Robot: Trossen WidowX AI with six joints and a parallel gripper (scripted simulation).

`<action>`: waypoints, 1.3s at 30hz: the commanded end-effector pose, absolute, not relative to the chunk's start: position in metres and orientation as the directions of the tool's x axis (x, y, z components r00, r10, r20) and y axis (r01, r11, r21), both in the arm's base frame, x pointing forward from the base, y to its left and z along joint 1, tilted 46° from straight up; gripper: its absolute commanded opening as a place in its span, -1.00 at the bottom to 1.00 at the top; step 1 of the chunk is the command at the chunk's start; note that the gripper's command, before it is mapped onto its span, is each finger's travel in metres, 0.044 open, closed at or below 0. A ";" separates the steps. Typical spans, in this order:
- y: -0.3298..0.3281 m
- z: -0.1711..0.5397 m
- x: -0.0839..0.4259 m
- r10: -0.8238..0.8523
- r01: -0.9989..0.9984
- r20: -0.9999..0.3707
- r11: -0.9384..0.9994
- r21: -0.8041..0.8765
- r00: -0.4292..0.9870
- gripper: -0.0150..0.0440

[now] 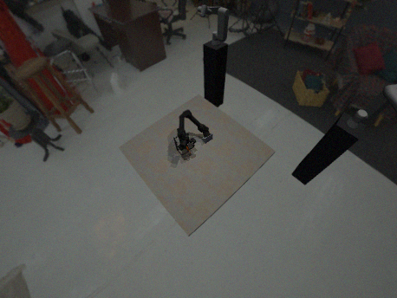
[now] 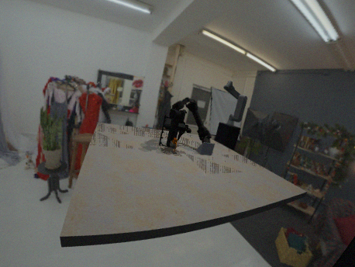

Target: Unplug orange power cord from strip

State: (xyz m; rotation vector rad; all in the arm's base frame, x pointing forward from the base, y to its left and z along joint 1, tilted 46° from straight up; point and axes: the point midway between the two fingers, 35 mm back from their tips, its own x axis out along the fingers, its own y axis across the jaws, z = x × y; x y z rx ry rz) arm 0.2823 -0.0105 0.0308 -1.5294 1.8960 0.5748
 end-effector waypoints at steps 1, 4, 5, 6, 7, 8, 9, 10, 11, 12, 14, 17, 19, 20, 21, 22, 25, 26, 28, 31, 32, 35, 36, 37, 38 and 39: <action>-0.014 0.029 0.282 -0.701 -0.972 -0.702 0.229 -0.049 -0.129 0.05; -0.012 0.030 0.282 -0.698 -0.971 -0.704 0.233 -0.050 -0.131 -0.13; -0.012 0.030 0.282 -0.698 -0.971 -0.704 0.233 -0.050 -0.131 -0.22; -0.012 0.030 0.282 -0.698 -0.971 -0.704 0.233 -0.050 -0.131 -0.31; -0.012 0.030 0.282 -0.698 -0.971 -0.704 0.233 -0.050 -0.131 -0.33; -0.012 0.030 0.282 -0.698 -0.971 -0.704 0.233 -0.050 -0.131 -0.35; -0.012 0.030 0.282 -0.698 -0.971 -0.704 0.233 -0.050 -0.131 -0.37; -0.012 0.030 0.282 -0.698 -0.971 -0.704 0.233 -0.050 -0.131 -0.40; -0.012 0.030 0.282 -0.698 -0.971 -0.704 0.233 -0.050 -0.131 -0.42; -0.012 0.030 0.282 -0.698 -0.971 -0.704 0.233 -0.050 -0.131 -0.44; -0.012 0.030 0.282 -0.698 -0.971 -0.704 0.233 -0.050 -0.131 -0.49; -0.011 0.029 0.282 -0.698 -0.971 -0.704 0.233 -0.050 -0.131 -0.49; -0.009 0.027 0.283 -0.698 -0.971 -0.705 0.232 -0.050 -0.131 -0.49; -0.008 0.026 0.284 -0.697 -0.971 -0.705 0.232 -0.050 -0.131 -0.49; -0.007 0.025 0.284 -0.697 -0.971 -0.705 0.232 -0.050 -0.131 -0.49; -0.006 0.024 0.285 -0.697 -0.971 -0.705 0.232 -0.050 -0.130 -0.49; -0.003 0.021 0.286 -0.697 -0.971 -0.705 0.232 -0.050 -0.130 -0.49; -0.002 0.020 0.286 -0.697 -0.972 -0.705 0.232 -0.050 -0.130 -0.49; 0.001 0.018 0.287 -0.697 -0.972 -0.705 0.232 -0.050 -0.130 -0.49; 0.004 0.014 0.289 -0.697 -0.972 -0.706 0.231 -0.050 -0.130 -0.49; 0.005 0.013 0.289 -0.696 -0.972 -0.706 0.231 -0.050 -0.129 -0.49; 0.009 0.010 0.290 -0.696 -0.972 -0.706 0.231 -0.050 -0.129 -0.49; 0.010 0.009 0.290 -0.696 -0.972 -0.706 0.231 -0.050 -0.129 -0.49; 0.009 0.010 0.290 -0.697 -0.972 -0.705 0.230 -0.050 -0.129 -0.40; 0.006 0.012 0.288 -0.699 -0.972 -0.704 0.229 -0.050 -0.129 -0.31; 0.004 0.013 0.288 -0.700 -0.972 -0.703 0.229 -0.050 -0.129 -0.22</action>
